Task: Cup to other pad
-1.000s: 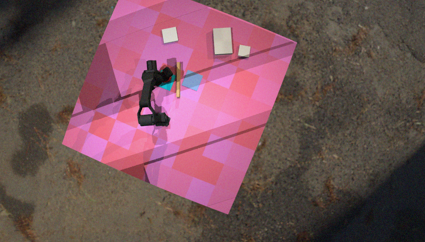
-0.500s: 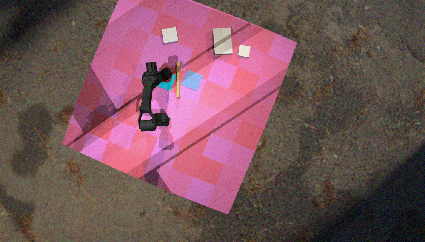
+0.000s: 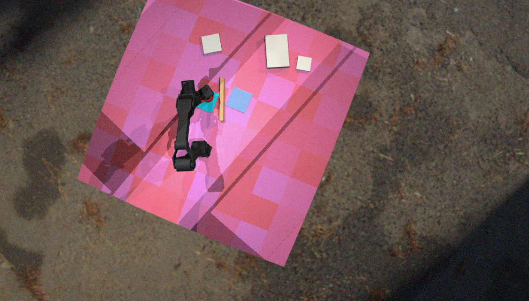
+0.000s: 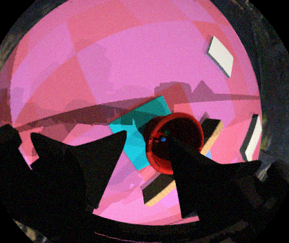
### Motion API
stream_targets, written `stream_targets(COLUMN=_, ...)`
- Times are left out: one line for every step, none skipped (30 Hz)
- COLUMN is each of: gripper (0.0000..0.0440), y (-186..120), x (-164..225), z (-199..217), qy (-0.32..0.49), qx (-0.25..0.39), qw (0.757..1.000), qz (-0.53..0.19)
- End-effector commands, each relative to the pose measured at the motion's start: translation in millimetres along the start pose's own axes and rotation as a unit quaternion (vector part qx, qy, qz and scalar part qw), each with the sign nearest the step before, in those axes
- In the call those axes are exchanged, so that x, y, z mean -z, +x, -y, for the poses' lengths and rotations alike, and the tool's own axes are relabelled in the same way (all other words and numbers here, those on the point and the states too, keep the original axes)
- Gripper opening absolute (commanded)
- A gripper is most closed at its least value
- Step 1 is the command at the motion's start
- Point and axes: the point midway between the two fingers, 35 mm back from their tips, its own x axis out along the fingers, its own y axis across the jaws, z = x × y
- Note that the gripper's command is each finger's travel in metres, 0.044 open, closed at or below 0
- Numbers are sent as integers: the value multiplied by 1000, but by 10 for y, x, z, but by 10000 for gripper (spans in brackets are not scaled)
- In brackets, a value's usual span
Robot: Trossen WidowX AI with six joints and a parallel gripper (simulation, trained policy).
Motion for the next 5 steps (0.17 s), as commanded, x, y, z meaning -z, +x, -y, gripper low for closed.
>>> stream_targets(gripper=262, y=-60, x=10, z=-10, qy=-1, qx=0, qw=1000, qz=8)
stream_targets(gripper=268, y=-85, x=4, z=-5, qy=-1, qx=2, qw=1000, qz=12)
stream_targets(gripper=274, y=-110, x=-2, z=0, qy=-1, qx=4, qw=1000, qz=15)
stream_targets(gripper=281, y=-137, x=-10, z=7, qy=-1, qx=6, qw=1000, qz=19)
stream_targets(gripper=288, y=-166, x=-20, z=16, qy=-1, qx=8, qw=1000, qz=23)
